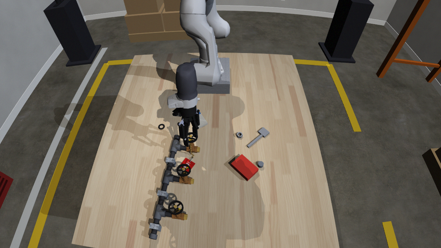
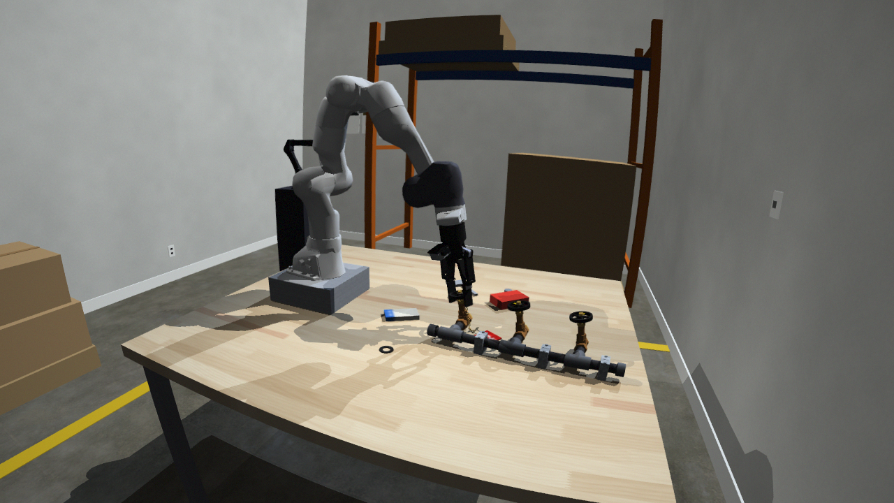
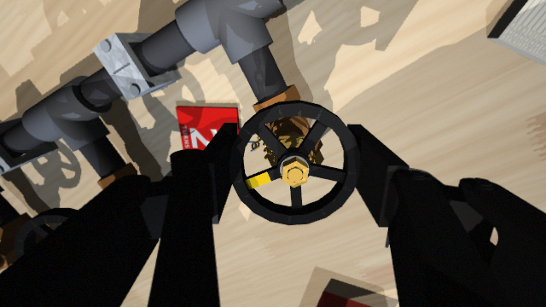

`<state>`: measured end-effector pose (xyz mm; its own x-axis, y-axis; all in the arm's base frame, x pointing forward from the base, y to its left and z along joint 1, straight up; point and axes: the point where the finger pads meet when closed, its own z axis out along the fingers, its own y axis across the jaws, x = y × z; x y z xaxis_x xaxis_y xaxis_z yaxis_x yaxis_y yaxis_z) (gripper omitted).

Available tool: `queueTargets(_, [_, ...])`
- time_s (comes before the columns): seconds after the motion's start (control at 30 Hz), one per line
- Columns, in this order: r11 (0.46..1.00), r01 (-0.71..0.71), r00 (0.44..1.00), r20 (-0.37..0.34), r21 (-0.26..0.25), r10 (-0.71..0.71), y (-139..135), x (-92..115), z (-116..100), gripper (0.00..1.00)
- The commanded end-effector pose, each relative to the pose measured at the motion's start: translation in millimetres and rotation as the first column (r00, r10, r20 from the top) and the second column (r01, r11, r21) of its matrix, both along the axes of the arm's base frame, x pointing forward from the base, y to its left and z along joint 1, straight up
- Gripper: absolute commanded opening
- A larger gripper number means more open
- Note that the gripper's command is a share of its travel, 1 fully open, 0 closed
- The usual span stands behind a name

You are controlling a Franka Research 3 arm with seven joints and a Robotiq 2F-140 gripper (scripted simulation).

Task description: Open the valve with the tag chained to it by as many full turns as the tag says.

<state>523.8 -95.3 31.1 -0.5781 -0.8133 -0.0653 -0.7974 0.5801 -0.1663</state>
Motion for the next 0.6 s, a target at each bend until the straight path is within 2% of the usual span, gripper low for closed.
queueTargets(0.0, [0.976, -0.217, 0.976, -0.007, -0.026, 0.217, 1.6, 1.2, -0.3, 0.1])
queueTargets(0.2, [0.9, -0.43, 0.903, -0.03, -0.067, 0.429, 1.6, 1.2, -0.3, 0.1])
queueTargets(0.27, [0.9, -0.43, 0.903, -0.03, -0.067, 0.429, 1.6, 1.2, -0.3, 0.1])
queueTargets(0.3, [0.863, -0.499, 0.866, -0.038, -0.077, 0.498, 1.6, 1.2, -0.3, 0.1])
queueTargets(0.57, [0.716, -0.686, 0.727, -0.086, -0.129, 0.682, 1.6, 1.2, -0.3, 0.1])
